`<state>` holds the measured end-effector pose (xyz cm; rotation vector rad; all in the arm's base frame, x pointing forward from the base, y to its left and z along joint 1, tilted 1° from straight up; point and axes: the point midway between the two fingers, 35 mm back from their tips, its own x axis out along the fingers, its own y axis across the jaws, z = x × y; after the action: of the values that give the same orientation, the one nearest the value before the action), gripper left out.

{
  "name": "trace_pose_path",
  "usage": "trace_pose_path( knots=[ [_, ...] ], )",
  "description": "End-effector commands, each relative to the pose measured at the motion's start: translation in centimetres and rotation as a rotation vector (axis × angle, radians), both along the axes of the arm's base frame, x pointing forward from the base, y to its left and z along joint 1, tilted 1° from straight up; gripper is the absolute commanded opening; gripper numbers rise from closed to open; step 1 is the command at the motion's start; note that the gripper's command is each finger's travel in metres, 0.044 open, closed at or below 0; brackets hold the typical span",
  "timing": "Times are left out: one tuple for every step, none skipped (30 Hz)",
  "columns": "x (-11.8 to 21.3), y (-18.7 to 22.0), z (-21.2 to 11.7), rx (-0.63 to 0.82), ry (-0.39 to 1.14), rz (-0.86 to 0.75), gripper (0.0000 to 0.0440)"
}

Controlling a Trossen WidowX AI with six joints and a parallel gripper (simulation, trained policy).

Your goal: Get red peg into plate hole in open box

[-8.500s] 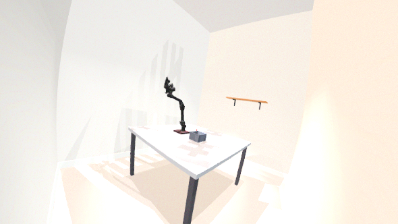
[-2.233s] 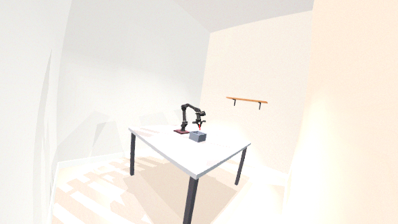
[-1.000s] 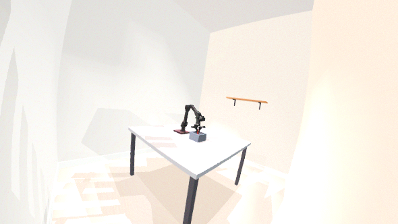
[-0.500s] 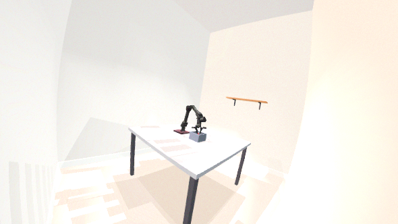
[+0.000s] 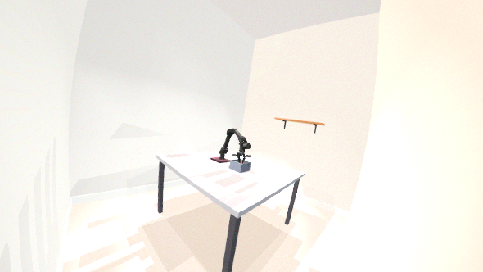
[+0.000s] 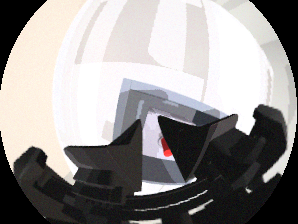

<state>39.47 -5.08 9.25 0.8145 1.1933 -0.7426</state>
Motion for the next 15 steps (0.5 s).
trace_pose_path(
  knots=[
    [0.4,-0.7,0.0,0.004,0.008,0.002,0.0106],
    [0.5,-0.9,0.0,0.005,0.011,0.002,0.0104],
    [0.6,-1.1,0.0,0.006,0.015,0.002,0.0102],
    [0.6,-1.3,-0.1,0.006,0.018,0.001,0.0101],
    [0.7,-1.5,-0.1,0.007,0.022,0.001,0.0099],
    [0.8,-1.7,-0.1,0.008,0.025,0.0,0.0098],
    [0.8,-1.9,-0.2,0.009,0.029,-0.001,0.0097],
    [0.9,-2.1,-0.2,0.01,0.032,-0.002,0.0096],
    [0.9,-2.4,-0.3,0.011,0.036,-0.003,0.0095],
    [1.0,-2.7,-0.2,0.008,0.037,-0.004,0.0094],
    [1.1,-3.0,-0.2,0.006,0.039,-0.006,0.0093],
    [1.1,-3.3,-0.2,0.003,0.041,-0.007,0.0093],
    [1.1,-3.7,-0.1,0.0,0.043,-0.009,0.0093],
    [1.1,-4.0,-0.1,-0.003,0.045,-0.011,0.0092],
    [1.2,-4.3,-0.1,-0.006,0.047,-0.012,0.0092]
  ],
)
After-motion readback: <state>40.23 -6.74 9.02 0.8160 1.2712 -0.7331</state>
